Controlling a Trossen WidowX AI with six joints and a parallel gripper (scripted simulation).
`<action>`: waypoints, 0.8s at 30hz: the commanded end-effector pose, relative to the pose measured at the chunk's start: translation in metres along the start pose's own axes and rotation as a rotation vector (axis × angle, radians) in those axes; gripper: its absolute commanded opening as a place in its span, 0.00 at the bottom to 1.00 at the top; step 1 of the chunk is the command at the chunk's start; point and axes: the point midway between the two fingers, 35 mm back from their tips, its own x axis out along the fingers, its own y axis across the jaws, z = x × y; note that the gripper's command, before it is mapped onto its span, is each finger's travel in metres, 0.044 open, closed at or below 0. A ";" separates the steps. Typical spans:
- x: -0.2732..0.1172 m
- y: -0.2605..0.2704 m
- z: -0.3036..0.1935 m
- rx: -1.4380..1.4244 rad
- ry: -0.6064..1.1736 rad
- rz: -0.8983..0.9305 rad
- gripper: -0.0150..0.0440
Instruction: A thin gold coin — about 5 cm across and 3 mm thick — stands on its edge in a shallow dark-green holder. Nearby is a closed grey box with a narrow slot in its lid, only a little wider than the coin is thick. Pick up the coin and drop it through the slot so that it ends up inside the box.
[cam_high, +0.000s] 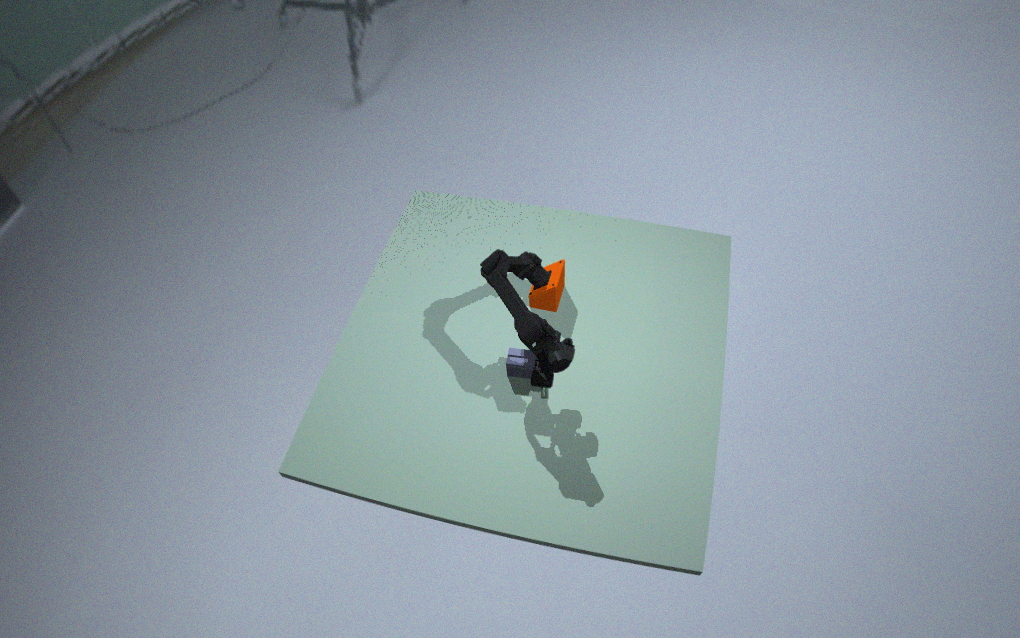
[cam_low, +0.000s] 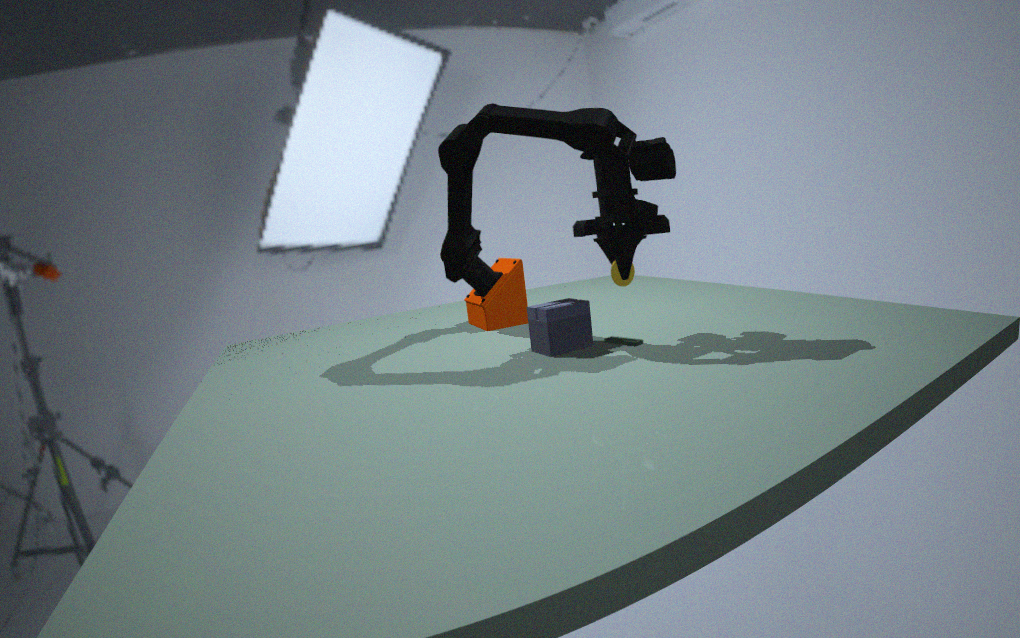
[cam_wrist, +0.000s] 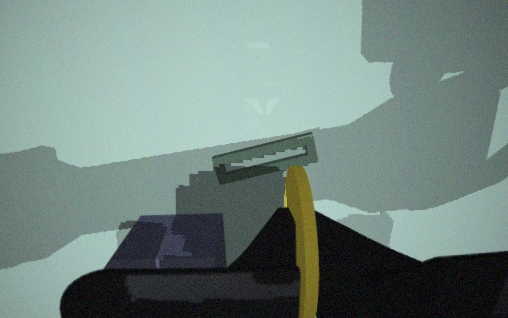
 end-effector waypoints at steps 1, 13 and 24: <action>-0.002 0.004 -0.008 -0.009 -0.006 0.001 0.25; -0.004 0.019 -0.035 -0.010 -0.005 0.002 0.25; -0.003 0.036 -0.058 -0.011 -0.004 0.003 0.25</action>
